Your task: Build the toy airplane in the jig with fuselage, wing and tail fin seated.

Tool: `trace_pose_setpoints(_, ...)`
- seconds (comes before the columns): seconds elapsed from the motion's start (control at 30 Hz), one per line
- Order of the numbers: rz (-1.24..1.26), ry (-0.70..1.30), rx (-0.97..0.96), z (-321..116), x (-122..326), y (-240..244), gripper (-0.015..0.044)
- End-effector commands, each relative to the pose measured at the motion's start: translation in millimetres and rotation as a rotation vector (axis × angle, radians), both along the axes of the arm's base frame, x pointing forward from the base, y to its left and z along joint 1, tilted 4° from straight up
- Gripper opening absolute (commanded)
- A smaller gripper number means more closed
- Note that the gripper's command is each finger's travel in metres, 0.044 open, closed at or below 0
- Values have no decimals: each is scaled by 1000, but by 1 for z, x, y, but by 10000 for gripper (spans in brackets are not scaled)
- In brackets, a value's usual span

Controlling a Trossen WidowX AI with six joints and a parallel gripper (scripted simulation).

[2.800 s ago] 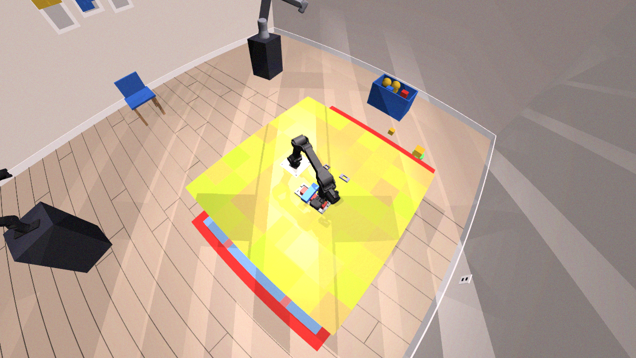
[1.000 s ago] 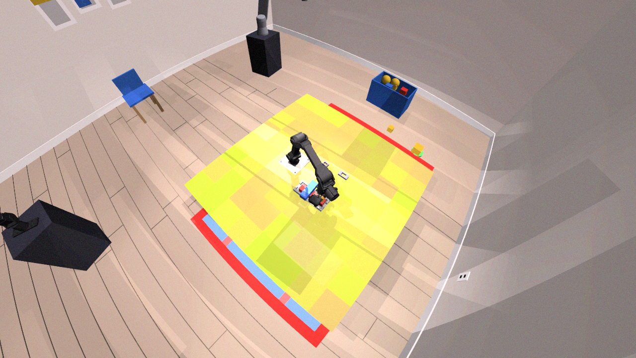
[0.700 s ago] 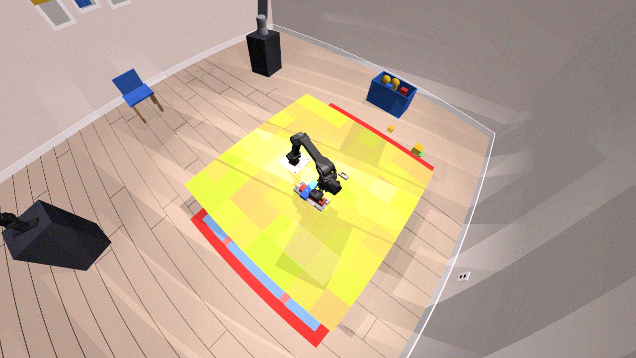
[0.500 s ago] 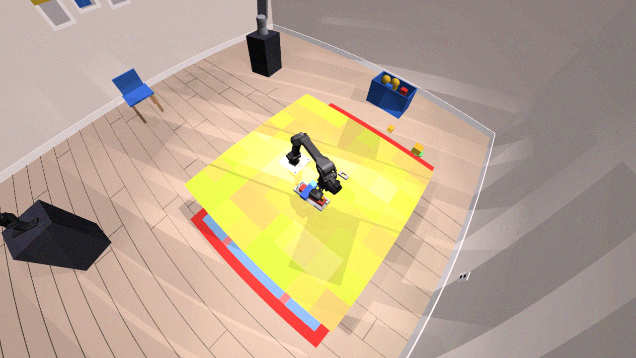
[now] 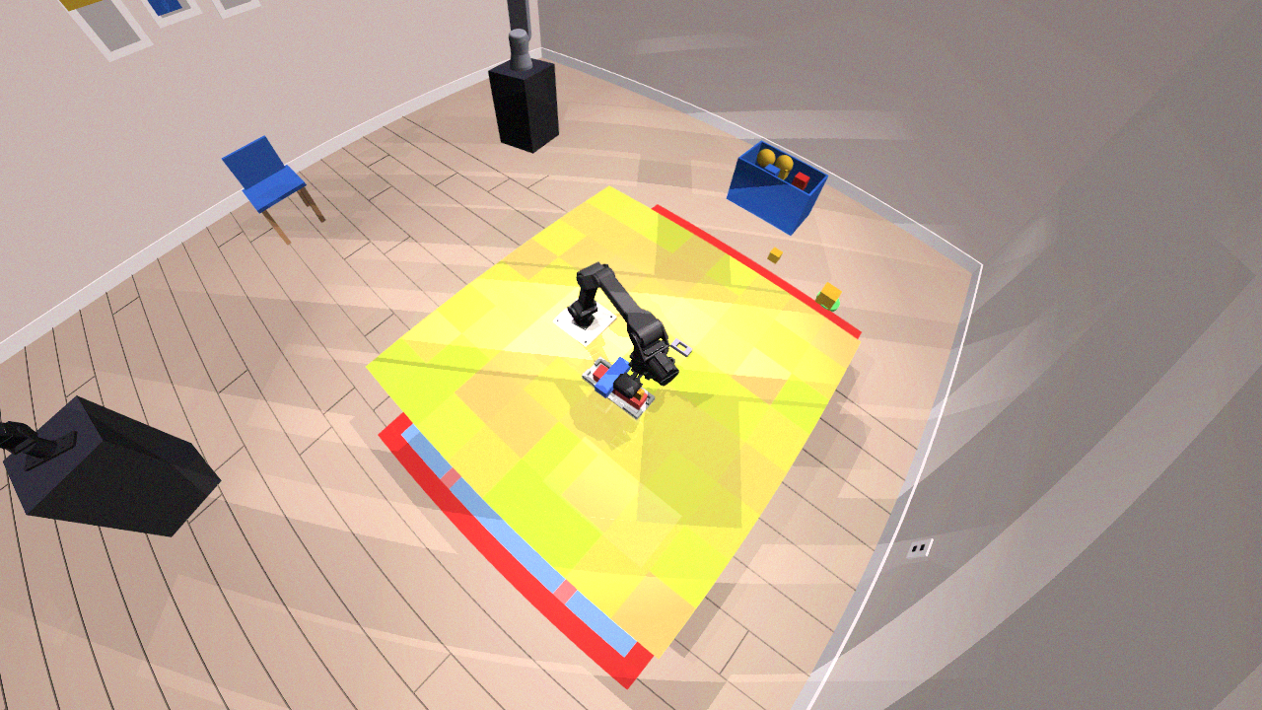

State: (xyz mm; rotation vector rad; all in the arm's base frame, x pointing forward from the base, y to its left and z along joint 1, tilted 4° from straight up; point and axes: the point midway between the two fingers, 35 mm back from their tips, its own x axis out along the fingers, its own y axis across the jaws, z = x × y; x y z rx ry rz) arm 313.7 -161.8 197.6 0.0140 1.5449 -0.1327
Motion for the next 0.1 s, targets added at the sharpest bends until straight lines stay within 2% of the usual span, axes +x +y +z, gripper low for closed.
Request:
trace_pose_setpoints(0.0, -4, -1, 0, 1, 0, 0, 260)
trace_pose_setpoints(0.07, -4, -1, 0, 1, 0, 0, 260)
